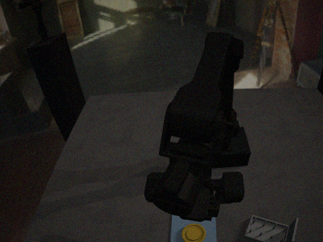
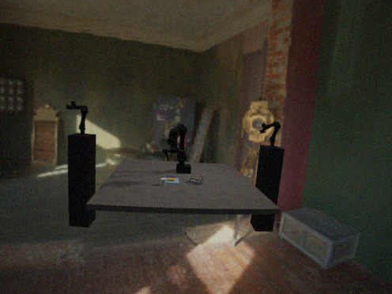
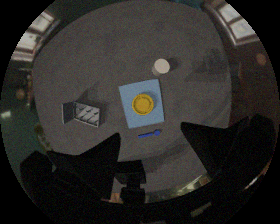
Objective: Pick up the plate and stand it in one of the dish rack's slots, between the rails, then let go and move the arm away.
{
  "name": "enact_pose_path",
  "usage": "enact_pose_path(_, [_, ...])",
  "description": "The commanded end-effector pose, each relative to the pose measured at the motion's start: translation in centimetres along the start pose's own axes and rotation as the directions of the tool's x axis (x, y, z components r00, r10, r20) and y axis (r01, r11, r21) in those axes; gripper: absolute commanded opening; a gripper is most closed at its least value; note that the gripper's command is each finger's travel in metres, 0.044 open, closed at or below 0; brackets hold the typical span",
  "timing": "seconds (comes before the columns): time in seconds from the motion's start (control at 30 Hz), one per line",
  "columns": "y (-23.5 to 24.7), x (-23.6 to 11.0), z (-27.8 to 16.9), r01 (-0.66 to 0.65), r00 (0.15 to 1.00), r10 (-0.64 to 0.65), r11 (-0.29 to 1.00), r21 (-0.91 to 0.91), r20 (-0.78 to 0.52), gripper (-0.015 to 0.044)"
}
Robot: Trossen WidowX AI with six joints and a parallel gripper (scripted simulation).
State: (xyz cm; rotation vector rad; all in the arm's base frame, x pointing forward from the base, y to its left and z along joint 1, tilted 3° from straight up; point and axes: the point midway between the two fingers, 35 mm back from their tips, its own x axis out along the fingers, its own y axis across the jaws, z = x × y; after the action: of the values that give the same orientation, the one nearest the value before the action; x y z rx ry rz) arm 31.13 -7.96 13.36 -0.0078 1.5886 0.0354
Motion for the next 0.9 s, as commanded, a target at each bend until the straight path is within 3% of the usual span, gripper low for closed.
enact_pose_path(0.0, [-0.1,2.6,0.7,0.006,1.0,-0.006,1.0,-0.014,-0.008,0.04])
enact_pose_path(0.17, [0.0,10.8,1.3,0.005,1.0,-0.005,1.0,-0.014,-0.008,0.04])
enact_pose_path(0.87, [0.0,13.0,0.9,0.005,1.0,-0.005,1.0,-0.014,-0.008,0.04])
